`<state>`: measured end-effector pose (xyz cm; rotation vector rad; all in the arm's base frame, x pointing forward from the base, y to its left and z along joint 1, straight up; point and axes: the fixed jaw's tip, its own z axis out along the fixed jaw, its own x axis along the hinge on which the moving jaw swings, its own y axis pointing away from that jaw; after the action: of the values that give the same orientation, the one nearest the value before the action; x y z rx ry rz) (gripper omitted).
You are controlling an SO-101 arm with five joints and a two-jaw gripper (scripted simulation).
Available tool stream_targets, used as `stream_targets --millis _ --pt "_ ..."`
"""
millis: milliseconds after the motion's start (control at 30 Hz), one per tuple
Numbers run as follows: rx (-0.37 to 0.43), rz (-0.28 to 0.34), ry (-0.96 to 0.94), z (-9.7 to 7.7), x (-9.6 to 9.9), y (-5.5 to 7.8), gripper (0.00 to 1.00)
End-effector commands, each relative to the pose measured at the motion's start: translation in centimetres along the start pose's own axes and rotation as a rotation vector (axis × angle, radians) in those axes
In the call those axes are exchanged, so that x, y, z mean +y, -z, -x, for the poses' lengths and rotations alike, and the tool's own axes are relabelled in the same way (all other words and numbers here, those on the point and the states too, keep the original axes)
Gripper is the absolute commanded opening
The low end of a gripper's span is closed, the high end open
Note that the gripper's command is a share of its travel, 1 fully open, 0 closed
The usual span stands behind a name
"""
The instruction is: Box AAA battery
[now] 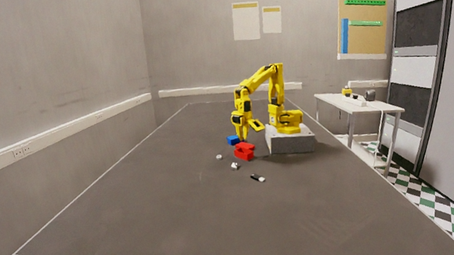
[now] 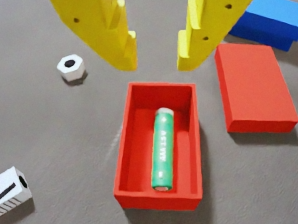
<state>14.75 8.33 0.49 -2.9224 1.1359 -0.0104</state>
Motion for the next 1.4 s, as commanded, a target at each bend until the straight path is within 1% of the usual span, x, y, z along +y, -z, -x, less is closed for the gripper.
stream_targets --millis 0,267,600,1367 --pt "-0.004 0.009 0.001 0.14 0.03 -0.01 0.07" --pt "-0.004 0.009 0.001 0.14 0.05 -0.03 0.07" --pt "-0.004 0.009 0.001 0.17 0.34 -0.36 0.07" --pt "-0.004 0.009 0.001 0.17 0.35 -0.37 0.07"
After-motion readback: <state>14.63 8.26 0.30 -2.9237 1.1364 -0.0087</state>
